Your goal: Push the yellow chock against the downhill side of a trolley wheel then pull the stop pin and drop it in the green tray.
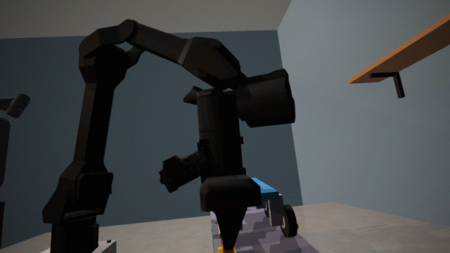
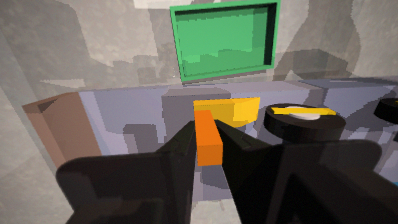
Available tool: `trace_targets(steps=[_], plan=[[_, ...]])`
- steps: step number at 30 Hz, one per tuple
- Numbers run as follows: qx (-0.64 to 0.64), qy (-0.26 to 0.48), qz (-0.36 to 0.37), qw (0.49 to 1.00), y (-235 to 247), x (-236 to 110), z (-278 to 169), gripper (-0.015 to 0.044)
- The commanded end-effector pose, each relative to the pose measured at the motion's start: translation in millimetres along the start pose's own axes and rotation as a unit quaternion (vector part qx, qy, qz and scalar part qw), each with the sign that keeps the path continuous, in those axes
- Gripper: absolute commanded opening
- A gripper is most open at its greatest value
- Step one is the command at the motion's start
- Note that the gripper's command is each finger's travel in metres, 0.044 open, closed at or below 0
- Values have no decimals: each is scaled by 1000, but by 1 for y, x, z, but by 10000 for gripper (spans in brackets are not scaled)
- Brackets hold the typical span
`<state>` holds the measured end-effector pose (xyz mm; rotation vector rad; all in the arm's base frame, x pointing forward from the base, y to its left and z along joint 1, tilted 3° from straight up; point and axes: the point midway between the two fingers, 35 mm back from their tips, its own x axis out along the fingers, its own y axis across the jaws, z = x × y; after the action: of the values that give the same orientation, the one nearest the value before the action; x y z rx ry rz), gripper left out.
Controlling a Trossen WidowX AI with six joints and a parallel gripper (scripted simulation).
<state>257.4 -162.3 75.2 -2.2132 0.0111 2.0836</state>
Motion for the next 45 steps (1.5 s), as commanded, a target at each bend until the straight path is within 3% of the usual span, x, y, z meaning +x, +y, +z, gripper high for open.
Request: trace_targets(steps=[1, 28, 35, 45], plan=[[1, 3, -2, 1000, -5, -1, 0, 0], [0, 0, 0, 1000, -14, 0, 1, 0], [0, 0, 0, 1000, -14, 0, 1, 184], [1, 2, -2, 1000, -13, -22, 2, 190]])
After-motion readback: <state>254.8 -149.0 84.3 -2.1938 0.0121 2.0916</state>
